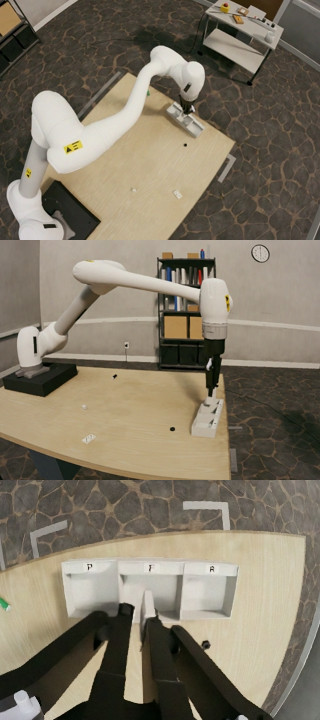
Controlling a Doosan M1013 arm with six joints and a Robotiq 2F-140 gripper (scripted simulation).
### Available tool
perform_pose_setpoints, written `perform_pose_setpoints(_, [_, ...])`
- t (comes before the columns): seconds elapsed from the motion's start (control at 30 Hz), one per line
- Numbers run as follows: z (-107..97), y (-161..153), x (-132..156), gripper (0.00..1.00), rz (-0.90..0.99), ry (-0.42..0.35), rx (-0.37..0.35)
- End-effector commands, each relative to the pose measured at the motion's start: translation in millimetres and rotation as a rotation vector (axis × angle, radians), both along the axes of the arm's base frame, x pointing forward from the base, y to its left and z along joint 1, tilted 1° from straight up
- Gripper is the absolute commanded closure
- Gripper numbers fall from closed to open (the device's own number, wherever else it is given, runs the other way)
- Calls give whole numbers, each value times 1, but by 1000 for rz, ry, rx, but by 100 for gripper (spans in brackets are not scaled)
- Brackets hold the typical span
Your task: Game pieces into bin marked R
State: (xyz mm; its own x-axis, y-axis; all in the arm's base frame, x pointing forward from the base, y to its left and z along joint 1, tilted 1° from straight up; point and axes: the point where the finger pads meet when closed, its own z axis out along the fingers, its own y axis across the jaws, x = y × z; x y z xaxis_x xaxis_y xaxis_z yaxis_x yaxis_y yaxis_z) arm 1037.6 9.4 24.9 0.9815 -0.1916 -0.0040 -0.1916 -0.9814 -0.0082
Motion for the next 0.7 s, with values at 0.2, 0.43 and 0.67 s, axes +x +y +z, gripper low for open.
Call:
perform_pose_setpoints(0.2, [-24, 0, 1, 85, 0, -2, 0])
perform_pose_setpoints(0.43, [-37, 1, 1, 85, 0, -2, 0])
perform_pose_setpoints(0.67, [-46, 1, 1, 85, 0, -2, 0])
